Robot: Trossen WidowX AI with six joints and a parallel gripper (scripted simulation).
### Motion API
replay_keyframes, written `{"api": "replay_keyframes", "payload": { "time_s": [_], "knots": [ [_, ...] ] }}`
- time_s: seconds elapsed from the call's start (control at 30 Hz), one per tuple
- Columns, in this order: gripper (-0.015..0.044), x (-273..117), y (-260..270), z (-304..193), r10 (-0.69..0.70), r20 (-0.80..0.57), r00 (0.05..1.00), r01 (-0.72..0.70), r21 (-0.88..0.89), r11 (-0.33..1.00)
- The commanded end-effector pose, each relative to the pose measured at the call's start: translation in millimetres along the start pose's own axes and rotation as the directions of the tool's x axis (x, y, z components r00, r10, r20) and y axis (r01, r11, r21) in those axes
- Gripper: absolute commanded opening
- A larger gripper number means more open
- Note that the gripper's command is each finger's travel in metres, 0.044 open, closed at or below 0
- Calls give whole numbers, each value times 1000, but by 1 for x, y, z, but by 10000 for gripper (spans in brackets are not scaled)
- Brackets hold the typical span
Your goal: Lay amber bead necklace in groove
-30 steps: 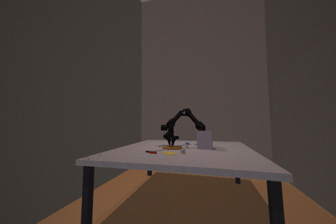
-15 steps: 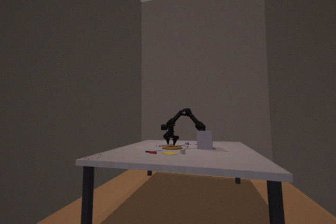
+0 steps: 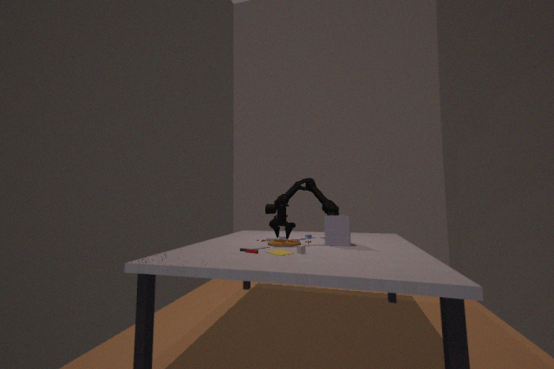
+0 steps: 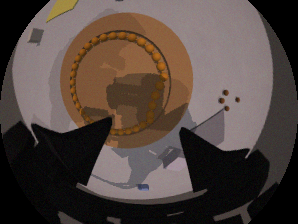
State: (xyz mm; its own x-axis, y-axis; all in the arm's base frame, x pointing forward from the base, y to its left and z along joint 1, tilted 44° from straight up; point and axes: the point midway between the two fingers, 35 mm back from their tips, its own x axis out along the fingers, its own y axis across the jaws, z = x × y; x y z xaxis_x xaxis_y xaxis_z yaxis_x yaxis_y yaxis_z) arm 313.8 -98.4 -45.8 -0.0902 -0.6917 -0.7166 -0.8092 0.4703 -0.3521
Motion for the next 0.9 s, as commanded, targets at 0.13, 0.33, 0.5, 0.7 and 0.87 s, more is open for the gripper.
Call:
{"api": "replay_keyframes", "payload": {
  "time_s": [0.13, 0.33, 0.5, 0.7, 0.87],
  "knots": [
    [177, -27, -1, 10, -9, 9, 1000, 10, -78, 997],
    [120, -11, -1, 10, -9, 8, 1000, 10, -78, 997],
    [120, -18, -2, 11, -16, 12, 1000, 17, -71, 997],
    [120, -9, -2, 11, -14, 11, 1000, 15, -73, 997],
    [120, -1, -2, 11, -13, 10, 1000, 13, -75, 997]
  ]
}}
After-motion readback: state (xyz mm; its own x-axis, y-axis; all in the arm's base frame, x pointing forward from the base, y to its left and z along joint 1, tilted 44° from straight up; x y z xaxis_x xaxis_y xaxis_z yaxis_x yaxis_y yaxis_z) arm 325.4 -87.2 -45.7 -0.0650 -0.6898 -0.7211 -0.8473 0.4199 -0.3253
